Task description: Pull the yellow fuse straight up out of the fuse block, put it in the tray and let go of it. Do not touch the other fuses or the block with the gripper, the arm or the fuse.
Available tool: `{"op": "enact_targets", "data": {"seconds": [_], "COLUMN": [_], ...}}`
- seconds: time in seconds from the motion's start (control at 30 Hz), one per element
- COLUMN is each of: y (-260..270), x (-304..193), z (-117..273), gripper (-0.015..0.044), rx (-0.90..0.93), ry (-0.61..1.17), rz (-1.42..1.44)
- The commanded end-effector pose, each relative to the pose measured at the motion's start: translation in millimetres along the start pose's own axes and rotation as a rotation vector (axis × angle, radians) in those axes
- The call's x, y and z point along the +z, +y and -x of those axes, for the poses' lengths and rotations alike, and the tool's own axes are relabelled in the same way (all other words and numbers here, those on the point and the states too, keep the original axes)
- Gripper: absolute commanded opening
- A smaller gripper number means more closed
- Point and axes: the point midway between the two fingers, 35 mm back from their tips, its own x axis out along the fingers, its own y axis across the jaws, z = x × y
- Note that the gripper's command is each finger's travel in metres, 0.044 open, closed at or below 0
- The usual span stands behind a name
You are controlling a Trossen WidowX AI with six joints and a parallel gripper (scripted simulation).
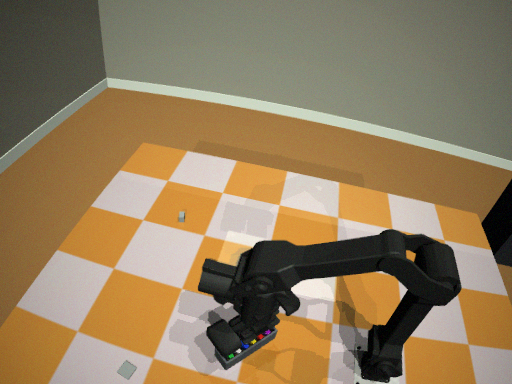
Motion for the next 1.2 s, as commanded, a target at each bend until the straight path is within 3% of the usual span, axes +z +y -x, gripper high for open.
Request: {"op": "enact_targets", "data": {"seconds": [0.0,1.17], "y": [-0.6,-0.7], "x": [0.8,0.8], "z": [-1.3,-11.2], "gripper": [0.0072,0.0072], "rx": [-0.005,-0.005], "ry": [-0.003,-0.003], "rz": [-0.004,-0.004]}}
